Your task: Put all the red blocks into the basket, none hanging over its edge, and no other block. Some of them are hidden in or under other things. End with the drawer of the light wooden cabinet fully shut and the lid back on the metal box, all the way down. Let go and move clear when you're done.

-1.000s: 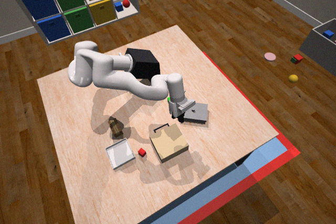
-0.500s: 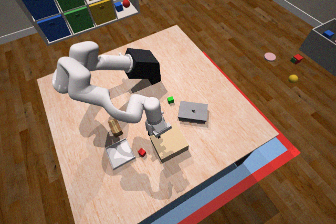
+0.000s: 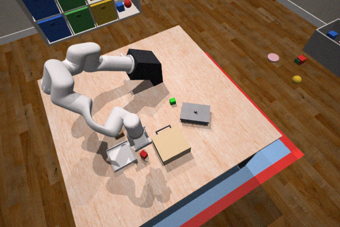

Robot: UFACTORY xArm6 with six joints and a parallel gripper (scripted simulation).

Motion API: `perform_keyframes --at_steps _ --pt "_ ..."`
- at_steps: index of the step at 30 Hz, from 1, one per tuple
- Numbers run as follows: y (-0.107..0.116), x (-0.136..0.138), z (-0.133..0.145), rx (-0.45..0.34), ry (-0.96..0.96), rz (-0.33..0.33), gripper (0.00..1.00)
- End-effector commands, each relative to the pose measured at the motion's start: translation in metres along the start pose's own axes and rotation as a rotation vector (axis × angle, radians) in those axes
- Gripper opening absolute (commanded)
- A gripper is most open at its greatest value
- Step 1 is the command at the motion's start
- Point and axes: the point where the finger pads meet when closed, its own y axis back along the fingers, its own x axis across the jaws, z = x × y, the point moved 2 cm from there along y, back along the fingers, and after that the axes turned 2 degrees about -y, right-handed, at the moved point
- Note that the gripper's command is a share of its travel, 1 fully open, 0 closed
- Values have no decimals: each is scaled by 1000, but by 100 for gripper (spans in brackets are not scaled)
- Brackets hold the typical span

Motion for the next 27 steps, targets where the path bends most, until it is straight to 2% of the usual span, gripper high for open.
perform_keyframes --at_steps 1,11,19,27 --pt "0 6 0 1 -1 -4 0" --pt "0 6 0 1 -8 -4 0" --pt "1 6 0 0 -95 -4 0" --pt "1 6 0 0 -432 -4 0"
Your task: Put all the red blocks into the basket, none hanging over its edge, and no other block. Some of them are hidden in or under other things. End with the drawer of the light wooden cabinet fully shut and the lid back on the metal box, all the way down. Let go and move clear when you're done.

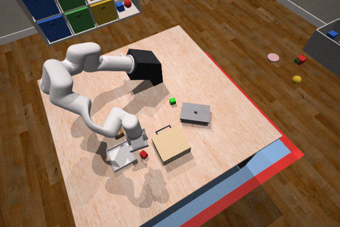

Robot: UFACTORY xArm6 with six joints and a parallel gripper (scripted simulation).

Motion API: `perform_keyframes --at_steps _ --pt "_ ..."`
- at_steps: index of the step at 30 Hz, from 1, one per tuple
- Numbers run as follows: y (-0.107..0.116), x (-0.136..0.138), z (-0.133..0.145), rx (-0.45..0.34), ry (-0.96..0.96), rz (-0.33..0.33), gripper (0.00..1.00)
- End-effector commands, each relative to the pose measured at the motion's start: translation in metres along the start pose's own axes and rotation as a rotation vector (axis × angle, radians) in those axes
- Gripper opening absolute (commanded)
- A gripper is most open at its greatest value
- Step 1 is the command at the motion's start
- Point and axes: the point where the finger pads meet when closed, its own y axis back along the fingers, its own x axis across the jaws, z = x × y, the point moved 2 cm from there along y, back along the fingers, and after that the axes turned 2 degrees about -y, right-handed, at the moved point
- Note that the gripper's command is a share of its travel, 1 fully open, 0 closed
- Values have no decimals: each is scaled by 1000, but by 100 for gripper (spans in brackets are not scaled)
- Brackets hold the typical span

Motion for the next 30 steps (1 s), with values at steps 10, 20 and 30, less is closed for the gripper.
perform_keyframes --at_steps 10,20,30 --pt "2 0 -1 0 -613 -5 0" --pt "2 1 -2 -16 -977 -12 0" --pt "2 1 -2 -31 -1341 -15 0"
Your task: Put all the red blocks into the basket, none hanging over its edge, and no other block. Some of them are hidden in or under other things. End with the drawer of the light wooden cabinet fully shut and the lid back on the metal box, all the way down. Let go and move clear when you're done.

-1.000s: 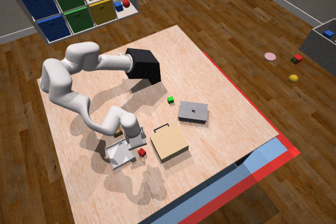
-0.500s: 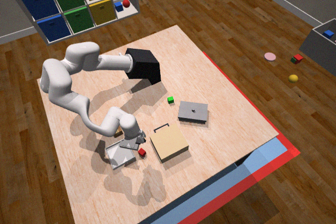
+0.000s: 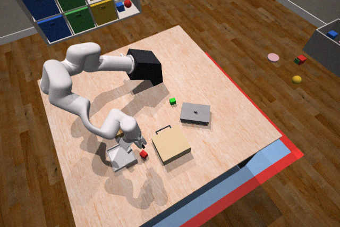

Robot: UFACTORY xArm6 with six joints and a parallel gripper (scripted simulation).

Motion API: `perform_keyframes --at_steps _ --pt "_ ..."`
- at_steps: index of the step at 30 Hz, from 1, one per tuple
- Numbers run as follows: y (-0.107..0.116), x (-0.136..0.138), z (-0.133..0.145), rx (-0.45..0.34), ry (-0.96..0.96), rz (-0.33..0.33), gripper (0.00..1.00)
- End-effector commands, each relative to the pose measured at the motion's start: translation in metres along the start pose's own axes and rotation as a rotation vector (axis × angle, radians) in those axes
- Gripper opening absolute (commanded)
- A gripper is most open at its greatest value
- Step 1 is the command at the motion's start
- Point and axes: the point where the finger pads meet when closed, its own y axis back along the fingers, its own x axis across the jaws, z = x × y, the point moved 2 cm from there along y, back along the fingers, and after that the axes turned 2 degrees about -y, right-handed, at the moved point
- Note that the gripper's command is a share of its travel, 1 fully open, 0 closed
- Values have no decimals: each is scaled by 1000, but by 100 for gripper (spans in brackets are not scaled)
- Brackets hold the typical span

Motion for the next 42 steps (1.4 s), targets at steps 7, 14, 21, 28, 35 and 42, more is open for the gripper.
perform_keyframes --at_steps 7,14,21,28,35,42 --pt "2 -1 0 1 -507 -13 0" --pt "2 -1 -1 -4 -770 -14 0" --pt "2 -1 0 -2 -1018 -17 0" --pt "2 -1 0 9 -1278 -29 0" --pt "2 -1 0 27 -1464 -49 0" --pt "2 -1 0 27 -1464 -49 0"
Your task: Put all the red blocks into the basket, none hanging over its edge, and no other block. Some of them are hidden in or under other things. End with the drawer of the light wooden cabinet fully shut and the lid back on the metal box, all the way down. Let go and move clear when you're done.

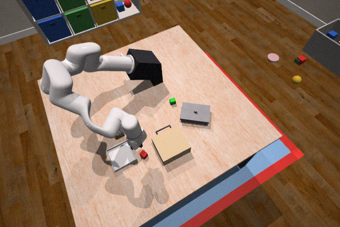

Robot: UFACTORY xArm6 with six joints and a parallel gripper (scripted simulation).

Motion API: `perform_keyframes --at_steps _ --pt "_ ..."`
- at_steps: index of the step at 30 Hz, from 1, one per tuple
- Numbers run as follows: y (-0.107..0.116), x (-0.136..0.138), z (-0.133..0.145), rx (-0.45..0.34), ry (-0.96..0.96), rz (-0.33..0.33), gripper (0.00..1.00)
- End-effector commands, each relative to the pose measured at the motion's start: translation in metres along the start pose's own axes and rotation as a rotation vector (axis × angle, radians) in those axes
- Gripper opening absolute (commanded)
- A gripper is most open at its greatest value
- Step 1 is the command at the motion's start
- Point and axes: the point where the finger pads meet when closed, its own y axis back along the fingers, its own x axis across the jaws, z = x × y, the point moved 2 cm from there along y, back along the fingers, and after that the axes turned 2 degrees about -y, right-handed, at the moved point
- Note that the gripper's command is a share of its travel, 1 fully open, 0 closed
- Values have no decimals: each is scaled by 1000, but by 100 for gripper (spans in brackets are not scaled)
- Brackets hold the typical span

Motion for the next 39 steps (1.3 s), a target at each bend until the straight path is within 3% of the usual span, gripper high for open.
perform_keyframes --at_steps 1,7,8,39 --pt "1 0 1 -3 -31 -14 0" --pt "1 0 1 -3 -31 -14 0" --pt "1 0 1 -3 -31 -14 68" --pt "1 0 1 -3 -31 -14 68"
